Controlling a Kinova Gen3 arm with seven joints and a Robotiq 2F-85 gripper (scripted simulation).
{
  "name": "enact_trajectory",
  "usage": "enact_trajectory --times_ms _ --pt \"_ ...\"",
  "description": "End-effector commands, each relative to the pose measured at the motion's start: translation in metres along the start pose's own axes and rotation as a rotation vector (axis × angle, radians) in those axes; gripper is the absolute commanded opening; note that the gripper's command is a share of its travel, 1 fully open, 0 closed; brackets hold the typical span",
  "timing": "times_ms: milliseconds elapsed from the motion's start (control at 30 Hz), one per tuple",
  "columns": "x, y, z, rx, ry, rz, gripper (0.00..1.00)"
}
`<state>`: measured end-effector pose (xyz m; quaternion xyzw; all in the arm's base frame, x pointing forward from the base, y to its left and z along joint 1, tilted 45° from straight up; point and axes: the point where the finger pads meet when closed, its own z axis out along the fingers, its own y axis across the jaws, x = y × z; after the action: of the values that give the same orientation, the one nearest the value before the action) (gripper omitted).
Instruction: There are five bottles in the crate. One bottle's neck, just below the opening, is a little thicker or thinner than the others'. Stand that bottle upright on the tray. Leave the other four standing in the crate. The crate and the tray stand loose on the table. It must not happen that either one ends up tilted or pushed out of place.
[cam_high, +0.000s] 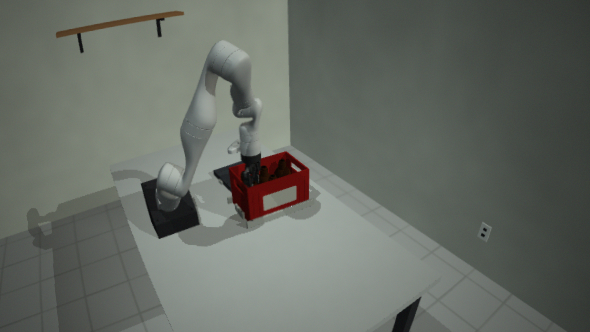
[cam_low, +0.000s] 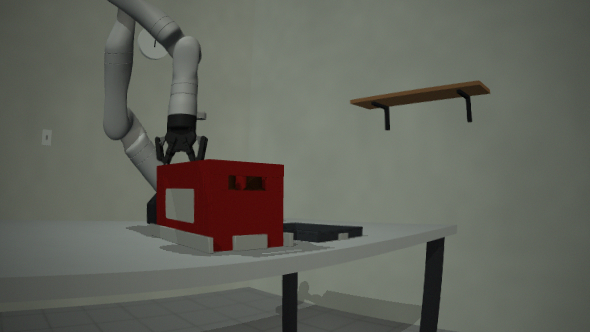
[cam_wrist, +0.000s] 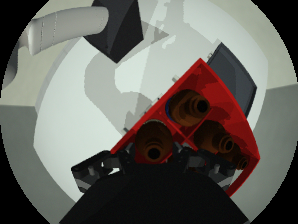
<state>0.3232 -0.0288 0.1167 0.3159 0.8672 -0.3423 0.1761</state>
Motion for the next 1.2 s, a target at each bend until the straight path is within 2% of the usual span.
enact_trajectory --times_ms 0,300,567,633,1000,1167 --pt "0.0 0.001 -0.001 -0.002 0.0 0.0 0.64" --pt "0.0 0.001 -0.011 -0.002 0.0 0.0 0.64" --pt "0.0 0.0 -0.034 -0.002 0.0 0.0 0.64" --pt "0.0 0.0 -0.034 -0.002 0.0 0.0 0.64" --pt "0.0 0.0 -0.071 -0.002 0.0 0.0 0.64" --pt "0.0 0.0 -0.08 -0.002 0.0 0.0 0.64"
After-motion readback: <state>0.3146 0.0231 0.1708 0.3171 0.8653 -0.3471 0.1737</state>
